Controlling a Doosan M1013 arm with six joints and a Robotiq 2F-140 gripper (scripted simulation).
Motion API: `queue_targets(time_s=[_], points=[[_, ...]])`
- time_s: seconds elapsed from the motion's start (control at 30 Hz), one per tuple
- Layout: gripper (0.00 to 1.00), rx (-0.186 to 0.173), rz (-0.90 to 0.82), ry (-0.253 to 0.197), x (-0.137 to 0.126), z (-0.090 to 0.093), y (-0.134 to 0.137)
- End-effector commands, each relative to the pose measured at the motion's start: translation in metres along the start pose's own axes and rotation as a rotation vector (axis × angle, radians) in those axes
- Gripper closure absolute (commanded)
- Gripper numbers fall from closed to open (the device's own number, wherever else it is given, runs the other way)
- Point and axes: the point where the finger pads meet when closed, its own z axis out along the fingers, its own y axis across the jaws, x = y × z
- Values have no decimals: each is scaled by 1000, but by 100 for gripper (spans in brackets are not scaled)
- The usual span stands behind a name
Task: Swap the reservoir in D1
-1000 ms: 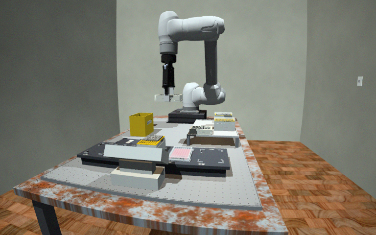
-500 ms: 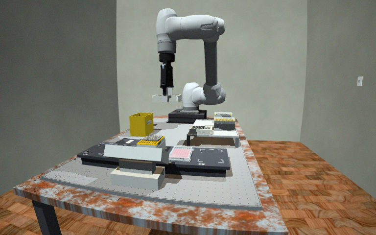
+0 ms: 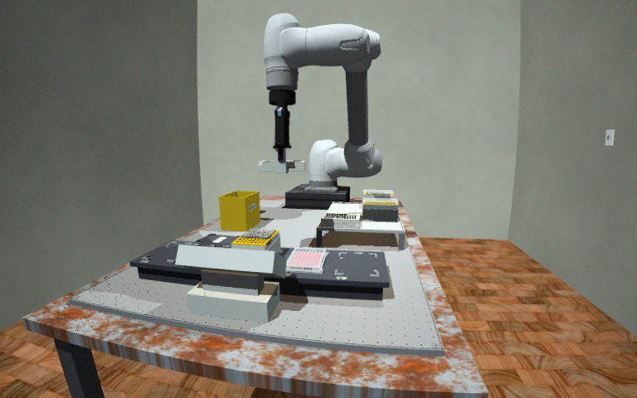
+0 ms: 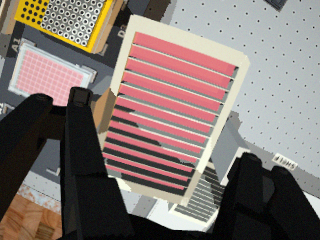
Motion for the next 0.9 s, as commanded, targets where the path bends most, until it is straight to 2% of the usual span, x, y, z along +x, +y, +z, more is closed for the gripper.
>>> queue_targets(time_s=[0.0, 0.87], points=[[100, 0, -71, 0, 0, 0, 0], [100, 0, -511, 0, 0, 0, 0]])
